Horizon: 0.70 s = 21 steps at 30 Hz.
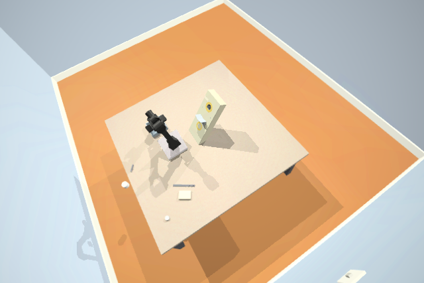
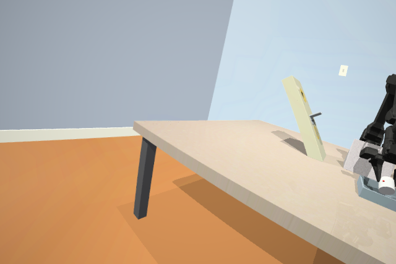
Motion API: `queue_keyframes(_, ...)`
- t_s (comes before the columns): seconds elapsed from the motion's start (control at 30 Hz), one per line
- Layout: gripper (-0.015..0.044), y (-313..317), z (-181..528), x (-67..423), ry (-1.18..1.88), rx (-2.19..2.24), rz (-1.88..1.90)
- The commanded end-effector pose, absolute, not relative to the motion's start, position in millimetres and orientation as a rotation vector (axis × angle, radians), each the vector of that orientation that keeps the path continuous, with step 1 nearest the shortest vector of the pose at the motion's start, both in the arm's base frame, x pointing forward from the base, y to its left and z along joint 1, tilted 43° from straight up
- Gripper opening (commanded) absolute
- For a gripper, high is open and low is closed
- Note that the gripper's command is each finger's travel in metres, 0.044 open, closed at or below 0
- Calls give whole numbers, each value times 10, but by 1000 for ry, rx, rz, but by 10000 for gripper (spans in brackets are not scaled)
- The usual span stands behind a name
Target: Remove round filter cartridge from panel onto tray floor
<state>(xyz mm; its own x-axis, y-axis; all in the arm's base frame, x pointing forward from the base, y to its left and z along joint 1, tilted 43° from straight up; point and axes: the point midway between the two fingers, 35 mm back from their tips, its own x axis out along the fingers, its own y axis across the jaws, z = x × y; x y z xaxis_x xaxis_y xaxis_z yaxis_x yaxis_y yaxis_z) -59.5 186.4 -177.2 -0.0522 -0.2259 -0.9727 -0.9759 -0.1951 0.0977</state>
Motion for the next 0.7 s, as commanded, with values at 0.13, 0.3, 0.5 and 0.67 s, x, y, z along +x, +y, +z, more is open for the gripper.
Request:
queue_keyframes(0.13,367,1885,-1767,-599,1322,-1489,1312)
queue_keyframes(0.3,440,1885,-1767,-599,1322,-1489,1312)
queue_keyframes(0.5,440,2327,-1265,-632,1323,-1490,1310)
queue_keyframes(0.67,440,2273,-1352,-643,1327,-1483,1312)
